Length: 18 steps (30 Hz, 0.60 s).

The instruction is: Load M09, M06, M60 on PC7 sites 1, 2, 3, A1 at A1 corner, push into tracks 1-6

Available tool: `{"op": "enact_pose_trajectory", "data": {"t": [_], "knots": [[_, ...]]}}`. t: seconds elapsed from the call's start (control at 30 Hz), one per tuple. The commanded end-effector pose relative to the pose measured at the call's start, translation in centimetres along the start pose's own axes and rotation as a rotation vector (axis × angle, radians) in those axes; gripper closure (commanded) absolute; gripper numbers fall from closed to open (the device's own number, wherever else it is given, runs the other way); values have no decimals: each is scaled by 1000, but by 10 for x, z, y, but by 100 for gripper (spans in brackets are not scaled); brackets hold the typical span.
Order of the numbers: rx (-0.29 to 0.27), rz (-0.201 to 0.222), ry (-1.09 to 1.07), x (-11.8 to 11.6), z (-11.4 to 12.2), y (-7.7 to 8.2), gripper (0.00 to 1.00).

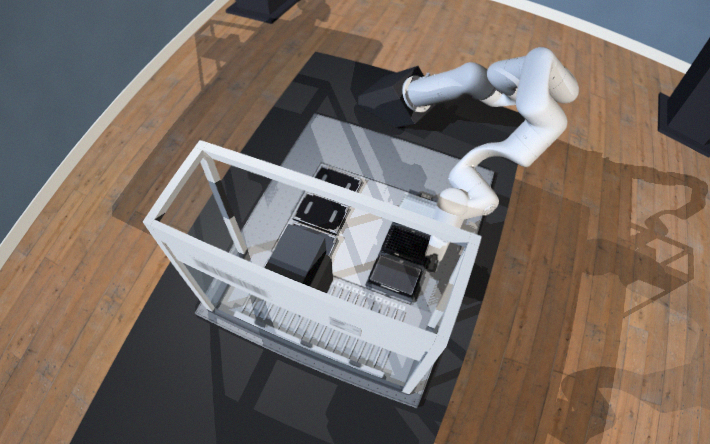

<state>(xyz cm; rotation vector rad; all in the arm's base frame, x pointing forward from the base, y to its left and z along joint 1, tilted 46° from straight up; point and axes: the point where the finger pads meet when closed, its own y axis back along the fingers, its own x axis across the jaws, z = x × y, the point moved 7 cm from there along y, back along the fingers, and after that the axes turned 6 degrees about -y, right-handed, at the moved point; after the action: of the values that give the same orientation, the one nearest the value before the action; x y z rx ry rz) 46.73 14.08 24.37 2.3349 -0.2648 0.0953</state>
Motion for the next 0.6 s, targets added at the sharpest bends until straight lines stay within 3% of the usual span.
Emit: {"op": "enact_pose_trajectory", "data": {"t": [0.0,0.57], "knots": [[-1,5,-1,2,2,2,0],[-1,5,-1,2,9,2,0]]}}
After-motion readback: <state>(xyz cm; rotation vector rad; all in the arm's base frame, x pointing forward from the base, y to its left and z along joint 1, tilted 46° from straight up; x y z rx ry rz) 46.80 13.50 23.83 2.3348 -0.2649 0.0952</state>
